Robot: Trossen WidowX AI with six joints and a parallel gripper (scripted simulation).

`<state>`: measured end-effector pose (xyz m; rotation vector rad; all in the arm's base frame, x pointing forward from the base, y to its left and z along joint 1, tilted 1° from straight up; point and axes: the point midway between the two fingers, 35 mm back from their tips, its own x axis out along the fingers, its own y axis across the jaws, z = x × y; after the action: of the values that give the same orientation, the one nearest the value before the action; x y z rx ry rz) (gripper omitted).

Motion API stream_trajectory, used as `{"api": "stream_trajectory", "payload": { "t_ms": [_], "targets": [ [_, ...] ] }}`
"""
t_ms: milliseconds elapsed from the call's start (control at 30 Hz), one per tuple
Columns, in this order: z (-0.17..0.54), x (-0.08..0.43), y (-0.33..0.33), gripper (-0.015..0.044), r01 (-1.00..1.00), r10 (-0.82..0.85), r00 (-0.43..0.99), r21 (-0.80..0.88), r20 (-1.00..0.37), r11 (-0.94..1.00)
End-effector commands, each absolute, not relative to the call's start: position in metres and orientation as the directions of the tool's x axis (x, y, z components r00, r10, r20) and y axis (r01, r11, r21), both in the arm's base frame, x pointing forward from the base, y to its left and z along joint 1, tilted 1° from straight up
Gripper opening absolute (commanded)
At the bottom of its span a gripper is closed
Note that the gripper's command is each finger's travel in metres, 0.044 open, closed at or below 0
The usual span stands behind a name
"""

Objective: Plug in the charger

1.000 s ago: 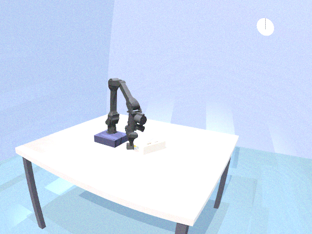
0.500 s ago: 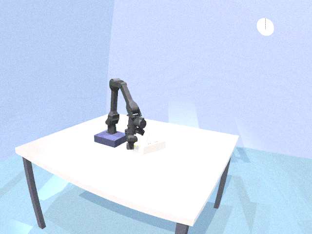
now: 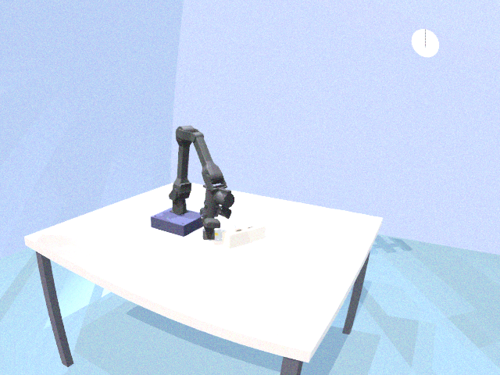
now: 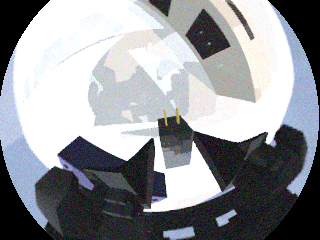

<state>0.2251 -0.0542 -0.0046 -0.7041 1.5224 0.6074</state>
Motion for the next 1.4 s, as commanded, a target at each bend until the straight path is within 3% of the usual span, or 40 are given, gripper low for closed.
{"api": "stream_trajectory", "payload": {
  "t_ms": [0,233,367,733,1367],
  "targets": [
    [-0.004,0.225,-0.054,0.0151,-0.741,-0.075,-0.023,-0.034,-0.997,0.671],
    [-0.004,0.225,-0.054,0.0085,-0.741,-0.075,-0.023,-0.034,-0.997,0.671],
    [0.003,0.226,-0.054,0.0,-0.741,-0.075,-0.023,-0.033,-0.997,0.67],
    [0.05,0.224,-0.054,0.0,-0.745,-0.071,-0.026,-0.028,-0.997,0.667],
    [0.046,0.232,-0.037,0.0,-0.641,-0.058,-0.024,-0.03,-0.998,0.767]
  ]
}}
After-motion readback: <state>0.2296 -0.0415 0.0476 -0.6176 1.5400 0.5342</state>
